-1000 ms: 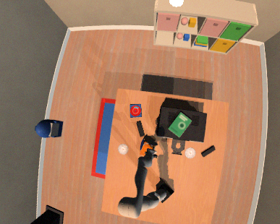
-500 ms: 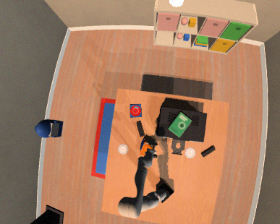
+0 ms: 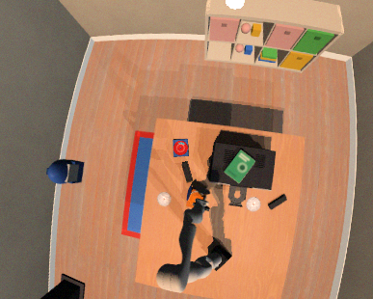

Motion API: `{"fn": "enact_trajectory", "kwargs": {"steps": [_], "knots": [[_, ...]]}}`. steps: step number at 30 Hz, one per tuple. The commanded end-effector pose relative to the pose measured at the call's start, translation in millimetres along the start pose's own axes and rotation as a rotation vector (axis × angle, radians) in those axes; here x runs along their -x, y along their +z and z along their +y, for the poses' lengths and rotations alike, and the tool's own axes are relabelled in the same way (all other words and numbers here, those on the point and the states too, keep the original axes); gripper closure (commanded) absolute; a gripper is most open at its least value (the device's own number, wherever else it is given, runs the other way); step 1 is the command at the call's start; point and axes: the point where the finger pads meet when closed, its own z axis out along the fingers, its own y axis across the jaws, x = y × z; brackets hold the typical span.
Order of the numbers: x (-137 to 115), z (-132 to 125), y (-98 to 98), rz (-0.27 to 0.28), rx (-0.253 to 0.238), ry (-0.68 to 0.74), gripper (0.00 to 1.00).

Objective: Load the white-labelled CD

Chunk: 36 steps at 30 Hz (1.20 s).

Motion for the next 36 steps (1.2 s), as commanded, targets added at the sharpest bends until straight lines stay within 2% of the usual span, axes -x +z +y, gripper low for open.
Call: {"fn": "enact_trajectory", "kwargs": {"steps": [1,24,36], "knots": [[-1.4,0.9,-3.4,0.005,0.001,0.001,0.89],[-1.3,5.7,-29.4,0.005,0.001,0.001,0.89],[-1.1,10.3,-54.1,0.005,0.001,0.001,0.89]]}}
